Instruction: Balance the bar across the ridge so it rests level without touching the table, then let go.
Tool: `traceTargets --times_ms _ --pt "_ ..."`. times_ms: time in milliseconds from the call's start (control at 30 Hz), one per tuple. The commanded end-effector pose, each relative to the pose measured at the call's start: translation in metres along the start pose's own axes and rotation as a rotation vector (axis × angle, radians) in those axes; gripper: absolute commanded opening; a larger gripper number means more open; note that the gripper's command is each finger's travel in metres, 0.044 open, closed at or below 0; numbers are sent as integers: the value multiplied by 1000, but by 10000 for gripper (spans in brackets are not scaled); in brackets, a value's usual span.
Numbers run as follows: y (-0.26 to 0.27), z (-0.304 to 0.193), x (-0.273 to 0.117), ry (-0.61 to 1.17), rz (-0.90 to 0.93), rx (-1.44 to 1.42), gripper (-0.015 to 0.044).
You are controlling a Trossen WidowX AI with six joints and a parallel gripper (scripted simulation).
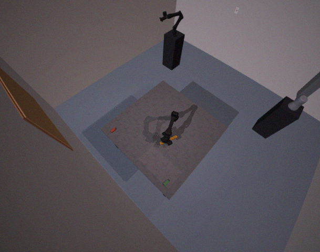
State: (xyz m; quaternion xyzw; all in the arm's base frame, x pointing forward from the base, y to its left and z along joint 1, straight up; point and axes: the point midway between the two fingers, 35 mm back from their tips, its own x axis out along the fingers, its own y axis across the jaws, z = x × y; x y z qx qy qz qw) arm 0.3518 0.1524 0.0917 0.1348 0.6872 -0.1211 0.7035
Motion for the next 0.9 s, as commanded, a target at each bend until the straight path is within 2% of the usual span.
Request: traceTargets --times_ms 0,867 --pt "0 0 2 -2 -3 -1 0" --pt "0 1 1 -2 -3 -1 0"
